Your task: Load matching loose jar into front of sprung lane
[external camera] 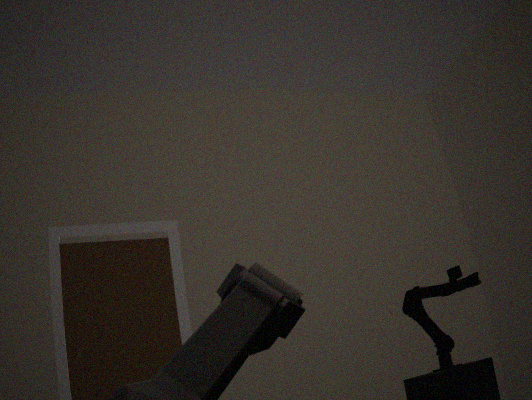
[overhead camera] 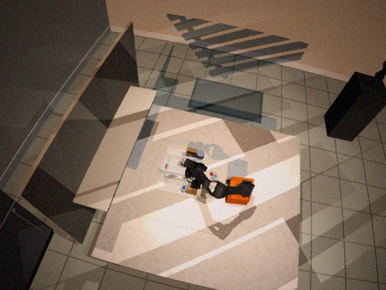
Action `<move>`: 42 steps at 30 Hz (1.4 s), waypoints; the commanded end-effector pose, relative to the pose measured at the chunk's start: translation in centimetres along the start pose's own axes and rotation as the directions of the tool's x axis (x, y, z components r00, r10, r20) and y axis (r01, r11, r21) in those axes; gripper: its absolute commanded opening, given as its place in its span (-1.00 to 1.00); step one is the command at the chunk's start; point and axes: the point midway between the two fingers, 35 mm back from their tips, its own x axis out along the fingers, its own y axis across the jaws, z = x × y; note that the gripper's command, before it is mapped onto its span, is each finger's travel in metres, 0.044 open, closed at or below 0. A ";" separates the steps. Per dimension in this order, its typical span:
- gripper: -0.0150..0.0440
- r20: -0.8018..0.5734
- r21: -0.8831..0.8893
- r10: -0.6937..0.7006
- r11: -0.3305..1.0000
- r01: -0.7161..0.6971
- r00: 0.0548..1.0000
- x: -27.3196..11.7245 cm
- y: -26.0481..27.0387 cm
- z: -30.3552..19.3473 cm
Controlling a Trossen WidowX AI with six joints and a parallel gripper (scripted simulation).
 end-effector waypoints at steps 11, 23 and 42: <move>0.31 0.000 -0.002 0.001 1.000 -0.001 1.000 0.0 0.0 0.0; 0.54 0.000 -0.002 0.000 1.000 0.000 1.000 -2.0 0.0 0.0; 0.54 -0.001 0.000 -0.001 1.000 0.001 1.000 -2.1 -0.3 -4.4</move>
